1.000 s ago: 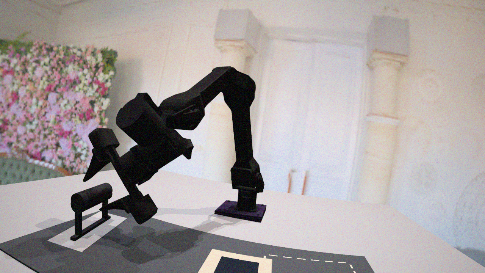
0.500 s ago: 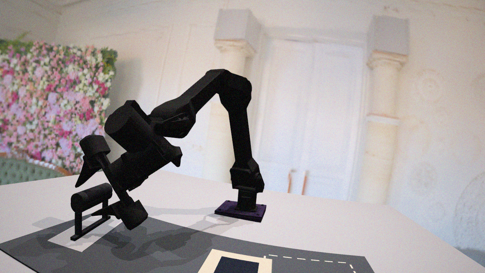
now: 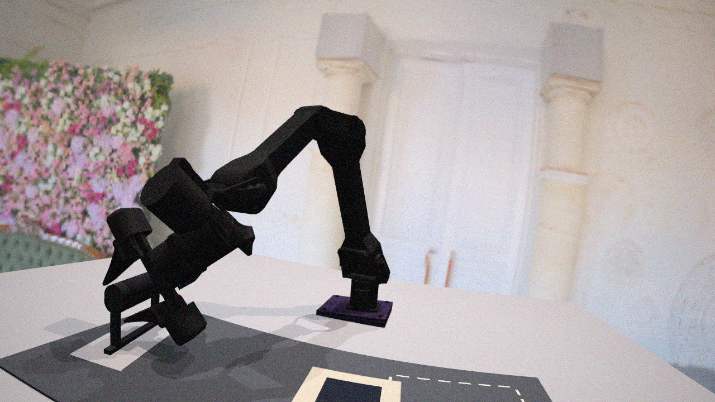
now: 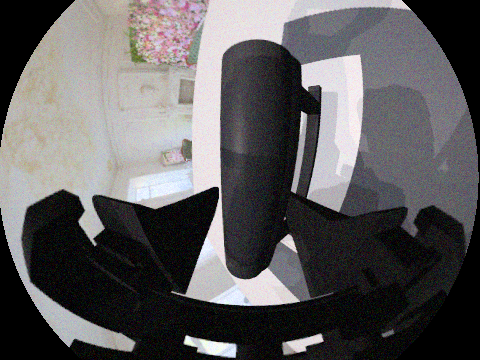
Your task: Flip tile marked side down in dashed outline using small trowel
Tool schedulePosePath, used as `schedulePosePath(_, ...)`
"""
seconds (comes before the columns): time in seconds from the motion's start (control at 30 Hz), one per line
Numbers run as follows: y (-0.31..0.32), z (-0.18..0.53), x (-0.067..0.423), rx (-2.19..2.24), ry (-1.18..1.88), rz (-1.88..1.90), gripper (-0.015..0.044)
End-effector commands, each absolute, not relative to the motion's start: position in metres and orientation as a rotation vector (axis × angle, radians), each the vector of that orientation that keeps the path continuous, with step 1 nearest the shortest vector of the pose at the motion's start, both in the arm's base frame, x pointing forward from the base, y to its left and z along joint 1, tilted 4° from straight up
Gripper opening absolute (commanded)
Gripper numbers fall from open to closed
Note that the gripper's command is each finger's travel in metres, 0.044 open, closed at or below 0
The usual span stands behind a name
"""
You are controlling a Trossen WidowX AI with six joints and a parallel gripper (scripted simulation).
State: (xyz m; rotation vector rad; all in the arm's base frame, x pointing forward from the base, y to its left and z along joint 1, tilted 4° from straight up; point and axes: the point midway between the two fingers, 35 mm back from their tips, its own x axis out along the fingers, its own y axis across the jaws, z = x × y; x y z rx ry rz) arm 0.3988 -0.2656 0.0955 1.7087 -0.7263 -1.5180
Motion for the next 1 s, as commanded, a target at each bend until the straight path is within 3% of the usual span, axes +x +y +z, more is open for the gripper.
schedulePosePath(0.0,-0.266,0.094,0.400,1.707,-0.718,-1.518,0.0195)
schedulePosePath(0.07,-0.266,0.094,0.400,1.707,-0.718,-1.518,0.0142)
schedulePosePath(0.77,-0.266,0.094,0.400,1.707,-0.718,-1.518,0.0003)
schedulePosePath(0.97,-0.265,0.124,0.399,1.707,-0.719,-1.518,0.0000)
